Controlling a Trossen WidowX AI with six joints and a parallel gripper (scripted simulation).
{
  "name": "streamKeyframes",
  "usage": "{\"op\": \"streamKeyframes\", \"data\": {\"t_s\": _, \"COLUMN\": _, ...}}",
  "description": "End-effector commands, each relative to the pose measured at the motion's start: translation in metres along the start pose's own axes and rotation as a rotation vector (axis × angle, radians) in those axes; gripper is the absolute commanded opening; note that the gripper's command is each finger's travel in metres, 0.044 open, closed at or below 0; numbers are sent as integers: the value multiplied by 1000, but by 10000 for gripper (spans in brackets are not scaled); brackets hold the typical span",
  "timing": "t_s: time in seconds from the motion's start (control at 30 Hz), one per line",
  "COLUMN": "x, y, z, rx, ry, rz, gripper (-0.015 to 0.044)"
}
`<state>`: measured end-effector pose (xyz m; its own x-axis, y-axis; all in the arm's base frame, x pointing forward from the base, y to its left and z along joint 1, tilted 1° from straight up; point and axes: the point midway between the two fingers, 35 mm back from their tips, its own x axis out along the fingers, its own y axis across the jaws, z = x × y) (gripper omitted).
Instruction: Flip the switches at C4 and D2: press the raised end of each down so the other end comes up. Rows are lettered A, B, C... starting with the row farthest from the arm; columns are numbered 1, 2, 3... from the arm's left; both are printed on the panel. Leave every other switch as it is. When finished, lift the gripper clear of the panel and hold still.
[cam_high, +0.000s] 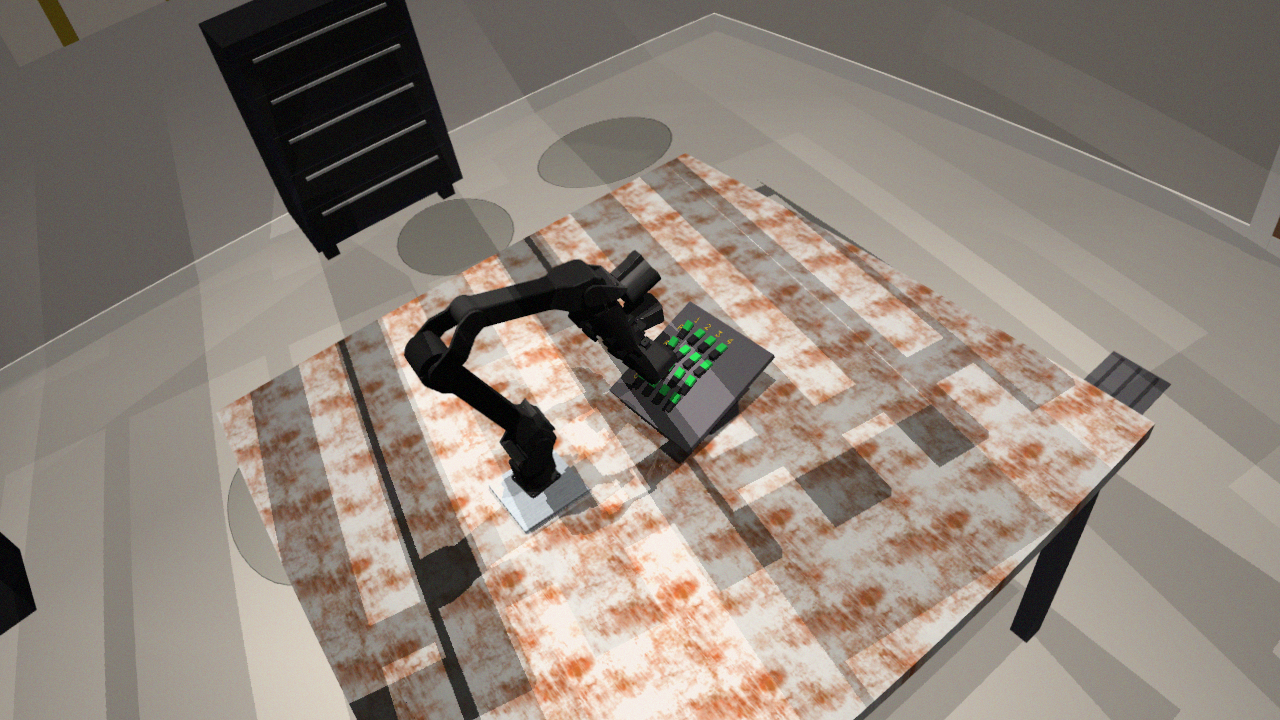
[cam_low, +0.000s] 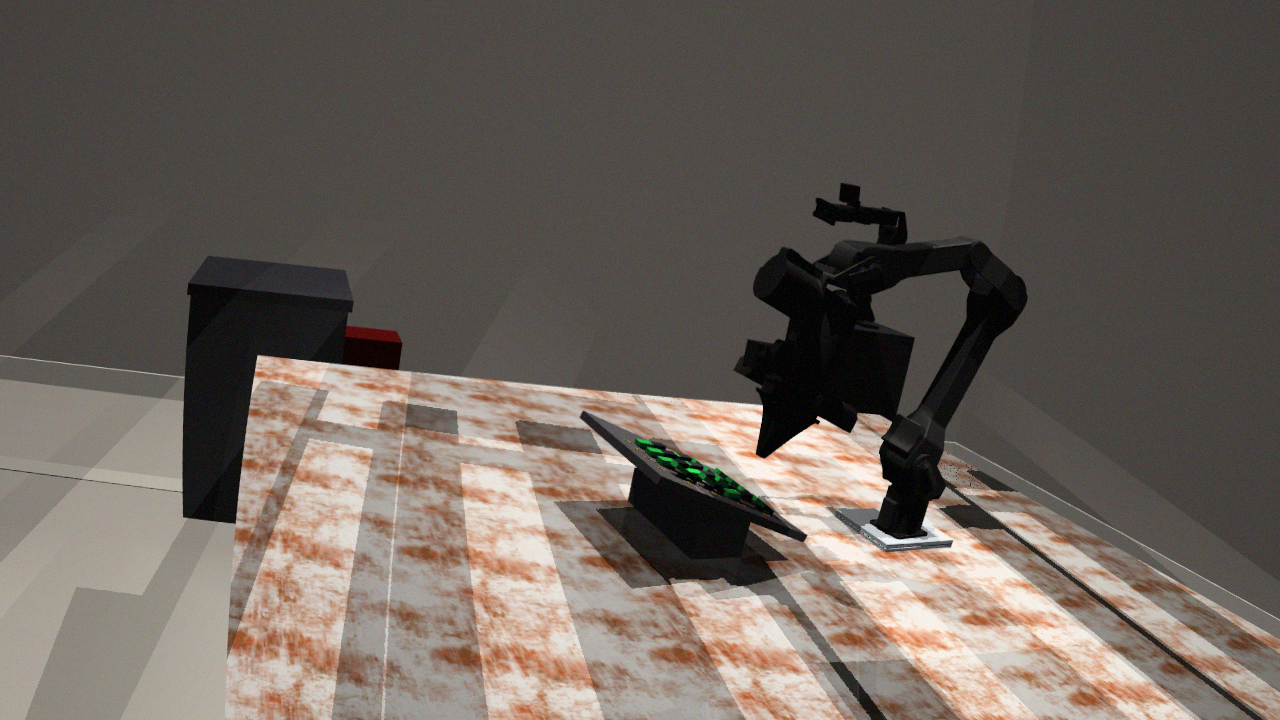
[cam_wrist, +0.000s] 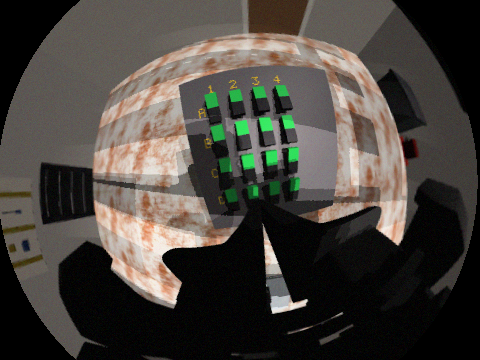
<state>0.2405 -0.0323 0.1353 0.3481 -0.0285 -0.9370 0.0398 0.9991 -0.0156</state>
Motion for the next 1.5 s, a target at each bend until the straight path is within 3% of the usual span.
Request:
{"op": "streamKeyframes", "data": {"t_s": 0.0, "x": 15, "y": 1, "z": -4, "rx": 4, "ry": 25, "rz": -4, "gripper": 0}}
{"op": "streamKeyframes", "data": {"t_s": 0.7, "x": 39, "y": 1, "z": -4, "rx": 4, "ry": 24, "rz": -4, "gripper": 0}}
{"op": "streamKeyframes", "data": {"t_s": 1.47, "x": 39, "y": 1, "z": -4, "rx": 4, "ry": 24, "rz": -4, "gripper": 0}}
